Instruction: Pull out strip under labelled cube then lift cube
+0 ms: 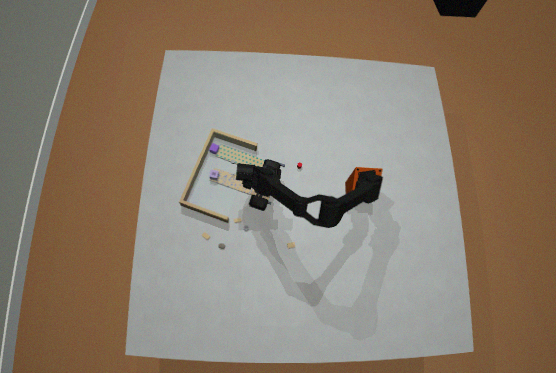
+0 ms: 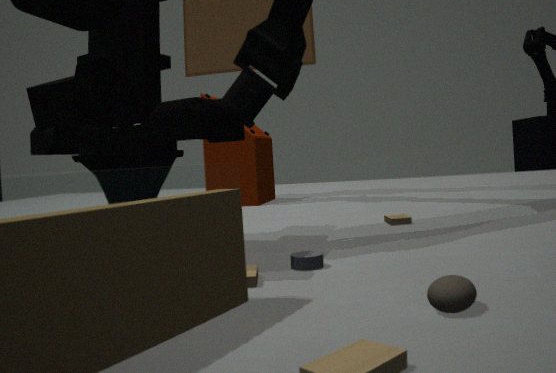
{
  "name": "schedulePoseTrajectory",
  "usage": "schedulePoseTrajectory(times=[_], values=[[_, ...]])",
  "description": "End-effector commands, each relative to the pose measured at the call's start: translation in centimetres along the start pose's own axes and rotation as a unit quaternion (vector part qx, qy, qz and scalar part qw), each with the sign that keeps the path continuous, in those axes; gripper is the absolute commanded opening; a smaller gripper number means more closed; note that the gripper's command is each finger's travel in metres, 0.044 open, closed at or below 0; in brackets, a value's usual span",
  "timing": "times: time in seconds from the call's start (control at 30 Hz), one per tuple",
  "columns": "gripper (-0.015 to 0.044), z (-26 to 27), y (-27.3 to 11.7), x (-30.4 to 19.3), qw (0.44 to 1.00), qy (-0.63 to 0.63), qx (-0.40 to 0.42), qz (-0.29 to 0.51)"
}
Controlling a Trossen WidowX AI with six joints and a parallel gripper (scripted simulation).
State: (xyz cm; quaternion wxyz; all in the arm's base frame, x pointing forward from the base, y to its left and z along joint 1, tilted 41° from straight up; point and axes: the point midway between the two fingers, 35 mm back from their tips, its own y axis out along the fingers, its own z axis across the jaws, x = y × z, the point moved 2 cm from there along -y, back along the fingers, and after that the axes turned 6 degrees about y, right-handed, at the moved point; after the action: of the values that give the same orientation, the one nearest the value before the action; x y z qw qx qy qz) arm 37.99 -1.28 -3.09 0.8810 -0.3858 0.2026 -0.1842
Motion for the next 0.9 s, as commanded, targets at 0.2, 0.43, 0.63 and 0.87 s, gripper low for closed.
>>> schedulePoseTrajectory(times=[0.2,0.43,0.63,0.87], values=[[0.0000,-0.2,0.3,-1.9,1.000,0.003,0.000,0.007],[0.0000,-0.3,0.4,-3.0,1.000,0.004,0.000,0.007],[0.0000,-0.4,0.4,-3.9,1.000,0.004,0.000,0.007],[0.0000,-0.5,0.4,-5.0,1.000,0.004,0.000,0.007]])
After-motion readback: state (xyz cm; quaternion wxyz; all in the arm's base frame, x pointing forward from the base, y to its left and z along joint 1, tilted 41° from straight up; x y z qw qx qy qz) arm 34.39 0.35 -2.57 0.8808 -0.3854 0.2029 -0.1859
